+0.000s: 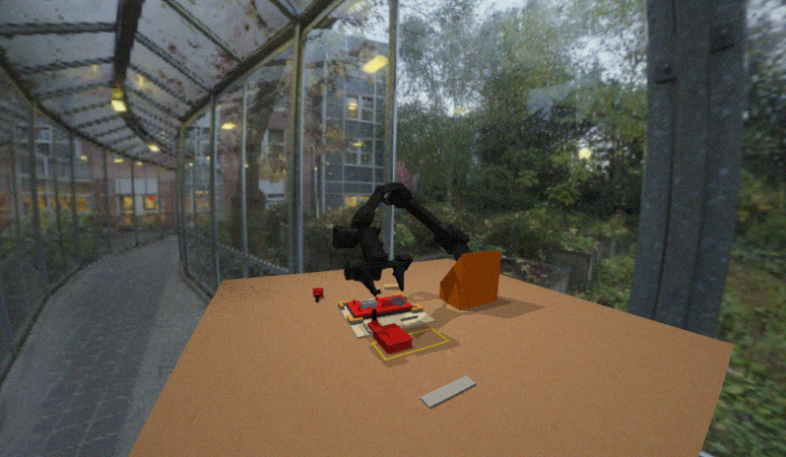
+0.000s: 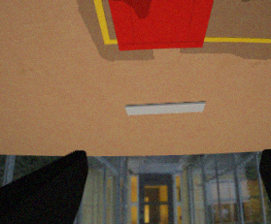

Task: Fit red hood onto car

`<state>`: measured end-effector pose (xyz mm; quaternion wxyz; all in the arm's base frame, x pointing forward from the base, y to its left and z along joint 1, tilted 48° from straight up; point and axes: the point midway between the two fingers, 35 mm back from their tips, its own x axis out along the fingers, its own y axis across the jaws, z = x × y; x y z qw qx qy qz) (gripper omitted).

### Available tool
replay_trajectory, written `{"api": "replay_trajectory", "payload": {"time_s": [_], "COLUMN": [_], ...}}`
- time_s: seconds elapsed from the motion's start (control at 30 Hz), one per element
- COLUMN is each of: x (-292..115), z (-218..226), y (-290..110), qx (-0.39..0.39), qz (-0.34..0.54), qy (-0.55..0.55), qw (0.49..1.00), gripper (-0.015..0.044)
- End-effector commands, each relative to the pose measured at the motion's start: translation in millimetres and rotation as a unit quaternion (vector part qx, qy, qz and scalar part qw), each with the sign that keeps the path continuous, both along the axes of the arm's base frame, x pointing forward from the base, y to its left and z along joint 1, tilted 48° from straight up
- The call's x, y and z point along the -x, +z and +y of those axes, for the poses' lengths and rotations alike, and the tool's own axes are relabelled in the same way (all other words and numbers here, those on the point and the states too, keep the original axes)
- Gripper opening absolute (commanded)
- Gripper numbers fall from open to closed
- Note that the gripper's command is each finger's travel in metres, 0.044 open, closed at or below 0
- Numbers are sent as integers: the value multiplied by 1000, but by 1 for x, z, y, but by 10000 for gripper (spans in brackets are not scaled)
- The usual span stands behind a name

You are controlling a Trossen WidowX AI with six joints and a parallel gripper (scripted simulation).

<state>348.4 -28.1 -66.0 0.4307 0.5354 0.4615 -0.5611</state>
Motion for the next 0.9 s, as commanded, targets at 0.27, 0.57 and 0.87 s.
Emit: {"api": "replay_trajectory", "payload": {"time_s": [0.27,0.57,0.87], "x": [2,2,3], "z": [-1,-1,-7], "y": [-53,-54,-59], "qx": [393,393,393], "qz": [67,67,66], "qy": [31,31,31], "qw": [917,917,917], "gripper": [440,440,440]}}
